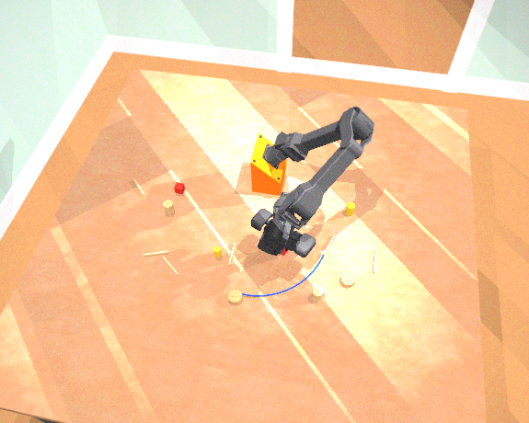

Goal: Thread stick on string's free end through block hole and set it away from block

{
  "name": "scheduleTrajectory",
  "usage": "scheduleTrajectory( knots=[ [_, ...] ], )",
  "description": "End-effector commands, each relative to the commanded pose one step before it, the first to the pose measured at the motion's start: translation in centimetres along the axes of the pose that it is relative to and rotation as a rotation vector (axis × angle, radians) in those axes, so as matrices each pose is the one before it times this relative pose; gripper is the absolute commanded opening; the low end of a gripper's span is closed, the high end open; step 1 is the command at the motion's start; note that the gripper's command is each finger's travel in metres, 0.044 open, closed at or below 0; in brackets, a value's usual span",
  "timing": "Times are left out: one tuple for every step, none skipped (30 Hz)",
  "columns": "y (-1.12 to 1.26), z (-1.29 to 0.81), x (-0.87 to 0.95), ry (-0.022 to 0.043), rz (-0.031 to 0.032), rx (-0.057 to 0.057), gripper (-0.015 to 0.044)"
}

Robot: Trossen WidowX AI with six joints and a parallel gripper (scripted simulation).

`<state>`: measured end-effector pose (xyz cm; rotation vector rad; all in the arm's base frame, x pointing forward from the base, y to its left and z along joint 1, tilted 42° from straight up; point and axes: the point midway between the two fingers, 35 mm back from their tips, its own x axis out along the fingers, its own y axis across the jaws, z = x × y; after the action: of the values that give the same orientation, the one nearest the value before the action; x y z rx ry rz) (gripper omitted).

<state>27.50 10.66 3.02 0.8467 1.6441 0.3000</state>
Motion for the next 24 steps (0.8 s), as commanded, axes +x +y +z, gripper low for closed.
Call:
scheduleTrajectory(
  knots=[
    [0.007,0.089,-0.343,-0.00336,0.00037,-0.0032,0.0000],
    [-0.001,-0.001,-0.065,0.00001,-0.00004,0.0000,0.0000],
    [-0.001,-0.001,-0.065,0.00001,-0.00004,0.0000,0.0000],
    [-0.001,-0.001,-0.065,0.00001,-0.00004,0.0000,0.0000],
    [-0.001,-0.002,-0.065,0.00001,-0.00004,0.0000,0.0000],
    [-0.001,-0.001,-0.053,0.00001,-0.00003,0.0000,0.0000],
    [-0.001,-0.001,-0.032,0.00001,-0.00002,0.0000,0.0000],
    [-0.001,-0.015,0.005,-0.00252,-0.00038,-0.0001,0.0000],
    [-0.002,-0.015,0.009,-0.00207,-0.00073,-0.0001,0.0000],
    [-0.007,-0.045,0.026,-0.00622,-0.00213,-0.0004,0.0000],
    [-0.008,-0.058,0.032,-0.00809,-0.00263,-0.0005,0.0000],
    [-0.011,-0.085,0.046,-0.01206,-0.00363,-0.0007,0.0000],
    [-0.011,-0.093,0.047,-0.01359,-0.00370,-0.0007,0.0000],
    [-0.010,-0.097,0.046,-0.01455,-0.00351,-0.0006,0.0000],
    [-0.009,-0.099,0.044,-0.01539,-0.00322,-0.0005,0.0000],
    [-0.007,-0.099,0.039,-0.01571,-0.00278,-0.0004,0.0000],
    [-0.005,-0.097,0.035,-0.01584,-0.00230,-0.0002,0.0000],
    [-0.004,-0.095,0.030,-0.01601,-0.00182,-0.0001,0.0000],
    [-0.002,-0.094,0.025,-0.01612,-0.00132,0.0001,0.0000],
    [0.000,-0.092,0.021,-0.01626,-0.00083,0.0002,0.0000],
    [0.002,-0.090,0.016,-0.01634,-0.00034,0.0004,0.0000],
    [0.003,-0.089,0.011,-0.01646,0.00016,0.0005,0.0000],
    [0.005,-0.087,0.006,-0.01652,0.00066,0.0007,0.0000],
    [0.007,-0.086,0.002,-0.01661,0.00117,0.0009,0.0000]
  ],
)
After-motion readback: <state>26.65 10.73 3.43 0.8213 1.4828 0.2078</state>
